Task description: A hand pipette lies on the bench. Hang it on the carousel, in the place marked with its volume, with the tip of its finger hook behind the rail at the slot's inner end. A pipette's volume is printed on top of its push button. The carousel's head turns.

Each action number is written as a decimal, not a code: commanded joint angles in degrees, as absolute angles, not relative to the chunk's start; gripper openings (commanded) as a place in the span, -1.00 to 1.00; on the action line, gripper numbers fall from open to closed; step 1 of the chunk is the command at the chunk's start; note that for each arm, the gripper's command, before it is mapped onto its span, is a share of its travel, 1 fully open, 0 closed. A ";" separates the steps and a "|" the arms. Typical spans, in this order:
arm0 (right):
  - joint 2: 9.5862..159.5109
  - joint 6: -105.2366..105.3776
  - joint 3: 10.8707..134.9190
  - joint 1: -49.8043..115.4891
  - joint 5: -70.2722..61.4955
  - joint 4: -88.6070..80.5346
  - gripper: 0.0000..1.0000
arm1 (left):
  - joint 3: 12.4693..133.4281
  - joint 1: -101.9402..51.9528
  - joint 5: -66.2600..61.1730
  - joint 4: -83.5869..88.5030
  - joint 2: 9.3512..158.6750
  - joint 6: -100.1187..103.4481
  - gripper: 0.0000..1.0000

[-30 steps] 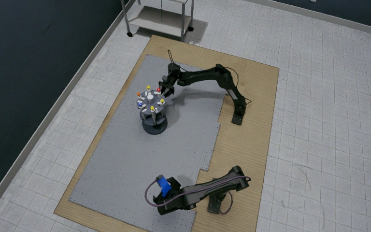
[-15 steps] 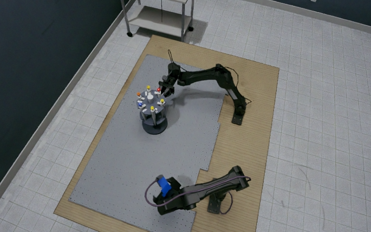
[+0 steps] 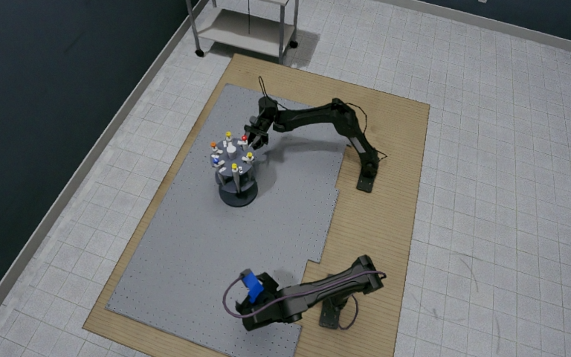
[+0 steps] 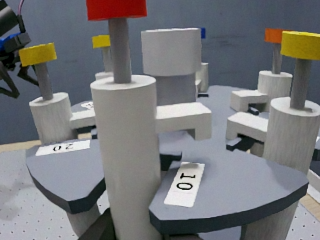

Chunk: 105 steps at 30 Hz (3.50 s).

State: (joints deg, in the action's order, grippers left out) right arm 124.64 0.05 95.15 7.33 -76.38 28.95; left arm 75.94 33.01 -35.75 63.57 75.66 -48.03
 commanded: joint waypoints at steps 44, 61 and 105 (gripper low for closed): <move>124.66 -0.37 94.22 7.02 -77.71 31.97 -0.77 | 76.75 33.34 -36.88 62.83 75.40 -48.53 1.00; 124.83 -0.22 95.24 7.13 -77.67 32.20 -0.77 | 76.75 33.34 -36.88 62.83 75.40 -48.53 1.00; 124.93 -0.02 94.06 7.29 -77.20 31.82 0.00 | 76.75 33.34 -36.88 62.83 75.40 -48.53 1.00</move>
State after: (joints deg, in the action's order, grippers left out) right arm 125.43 -0.08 93.54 7.33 -77.12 31.57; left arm 75.94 33.01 -35.75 63.57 75.66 -48.03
